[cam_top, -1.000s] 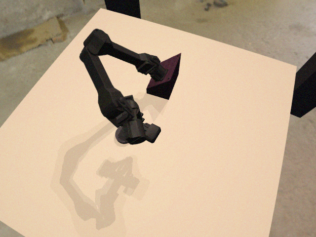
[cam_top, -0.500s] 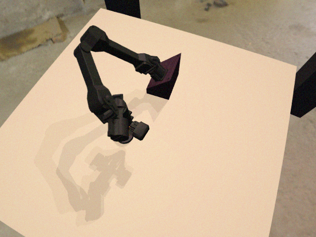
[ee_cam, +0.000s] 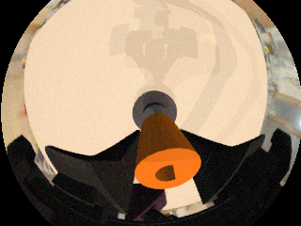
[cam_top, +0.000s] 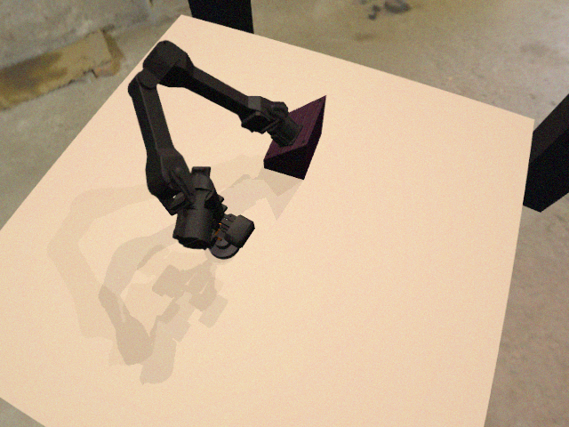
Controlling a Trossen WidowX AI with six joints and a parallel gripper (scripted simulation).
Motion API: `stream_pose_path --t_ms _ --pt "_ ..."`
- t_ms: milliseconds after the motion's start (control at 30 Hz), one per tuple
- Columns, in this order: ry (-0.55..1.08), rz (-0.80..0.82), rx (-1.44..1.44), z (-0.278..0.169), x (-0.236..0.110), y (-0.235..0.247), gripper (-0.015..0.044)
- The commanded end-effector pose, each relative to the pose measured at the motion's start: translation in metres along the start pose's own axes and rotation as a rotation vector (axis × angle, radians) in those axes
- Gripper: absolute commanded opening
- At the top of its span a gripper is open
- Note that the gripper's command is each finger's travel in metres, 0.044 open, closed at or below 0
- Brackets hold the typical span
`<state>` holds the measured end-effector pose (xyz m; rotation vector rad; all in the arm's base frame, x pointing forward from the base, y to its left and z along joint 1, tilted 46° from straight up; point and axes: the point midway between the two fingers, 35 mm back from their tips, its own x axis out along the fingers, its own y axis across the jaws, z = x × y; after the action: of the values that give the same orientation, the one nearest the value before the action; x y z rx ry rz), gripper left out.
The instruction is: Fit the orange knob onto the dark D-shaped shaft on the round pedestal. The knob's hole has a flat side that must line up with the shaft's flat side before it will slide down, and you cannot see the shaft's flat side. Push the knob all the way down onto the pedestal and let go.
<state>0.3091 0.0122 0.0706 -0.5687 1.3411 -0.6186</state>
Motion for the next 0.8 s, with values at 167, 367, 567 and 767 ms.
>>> stream_pose_path --t_ms 167,367,567,767 --pt "-0.011 -0.001 -0.002 0.0 0.019 -0.001 0.0" --pt "-0.012 -0.001 0.002 0.001 0.018 -0.002 0.0" --pt "-0.012 -0.001 0.002 0.004 0.017 -0.001 0.0" --pt "-0.012 -0.001 0.002 0.004 0.021 -0.002 0.0"
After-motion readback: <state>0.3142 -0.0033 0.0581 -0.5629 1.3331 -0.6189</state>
